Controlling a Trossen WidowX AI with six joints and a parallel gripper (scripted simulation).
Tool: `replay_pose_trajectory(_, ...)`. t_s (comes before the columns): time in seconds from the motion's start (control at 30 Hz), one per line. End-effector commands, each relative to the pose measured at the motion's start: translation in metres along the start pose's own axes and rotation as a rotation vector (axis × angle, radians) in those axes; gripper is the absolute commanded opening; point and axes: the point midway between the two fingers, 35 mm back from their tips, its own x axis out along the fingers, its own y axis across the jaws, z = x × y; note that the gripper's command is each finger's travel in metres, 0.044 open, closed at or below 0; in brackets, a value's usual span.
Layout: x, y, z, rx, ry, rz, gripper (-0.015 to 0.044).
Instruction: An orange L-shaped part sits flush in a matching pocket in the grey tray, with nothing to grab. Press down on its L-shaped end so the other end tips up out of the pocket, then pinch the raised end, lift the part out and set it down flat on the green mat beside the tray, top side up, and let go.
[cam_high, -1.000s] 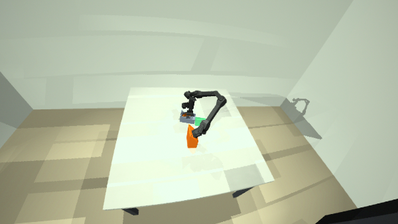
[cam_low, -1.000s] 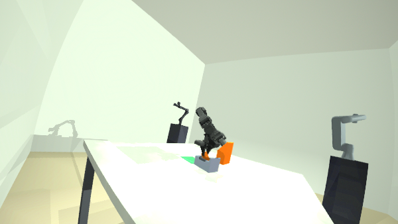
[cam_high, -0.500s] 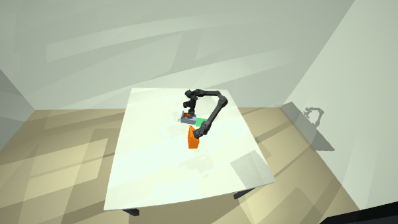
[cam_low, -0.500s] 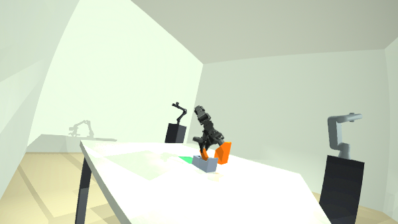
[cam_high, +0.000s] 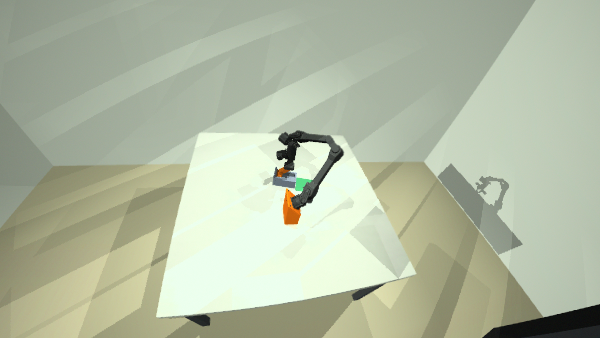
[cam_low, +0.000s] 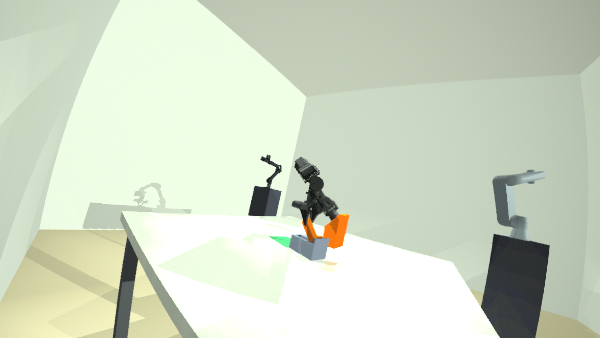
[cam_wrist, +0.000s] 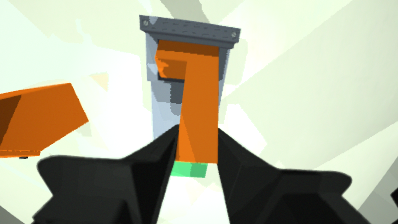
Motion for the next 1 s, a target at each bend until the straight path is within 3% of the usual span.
replay_pose_trajectory(0.0, -0.008, -0.001, 0.002, 0.006, -0.009, 0.000, 0.0000)
replay_pose_trajectory(0.97, -0.033, 0.000, -0.013, 0.005, -0.009, 0.001, 0.0000)
